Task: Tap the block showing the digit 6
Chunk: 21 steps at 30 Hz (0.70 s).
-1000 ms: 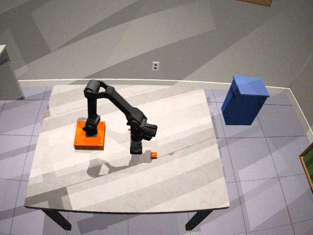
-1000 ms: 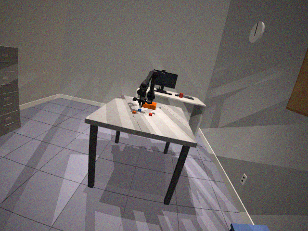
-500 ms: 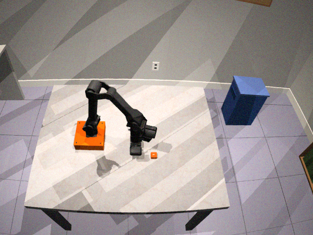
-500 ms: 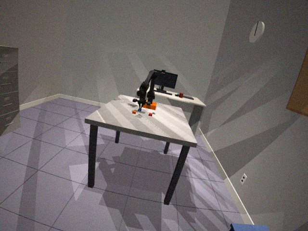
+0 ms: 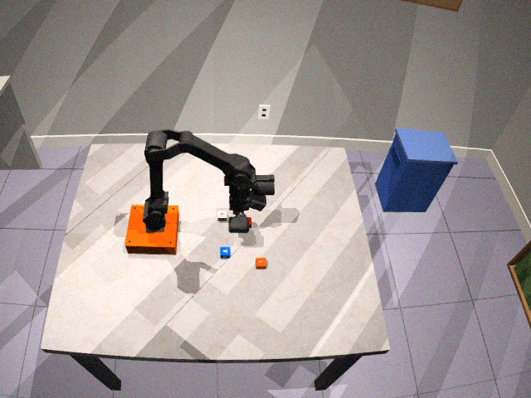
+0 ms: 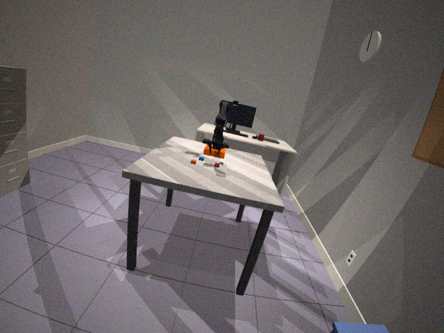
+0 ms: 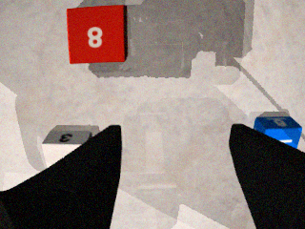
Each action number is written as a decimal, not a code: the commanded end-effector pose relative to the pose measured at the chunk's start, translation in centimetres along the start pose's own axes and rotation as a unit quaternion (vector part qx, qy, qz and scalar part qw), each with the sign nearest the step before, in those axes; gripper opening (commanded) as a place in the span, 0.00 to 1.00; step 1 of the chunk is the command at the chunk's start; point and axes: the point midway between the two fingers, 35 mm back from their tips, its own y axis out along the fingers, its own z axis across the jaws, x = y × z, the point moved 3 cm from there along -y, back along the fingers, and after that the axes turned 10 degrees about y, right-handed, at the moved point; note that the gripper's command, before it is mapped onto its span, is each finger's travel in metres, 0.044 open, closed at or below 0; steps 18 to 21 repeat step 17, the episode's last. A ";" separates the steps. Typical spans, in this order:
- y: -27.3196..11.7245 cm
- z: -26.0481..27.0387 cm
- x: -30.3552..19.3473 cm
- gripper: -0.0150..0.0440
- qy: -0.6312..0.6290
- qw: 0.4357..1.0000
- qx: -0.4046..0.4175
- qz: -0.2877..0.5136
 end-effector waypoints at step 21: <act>-5.9 18.7 -7.3 0.93 -0.003 1.000 0.006 0.006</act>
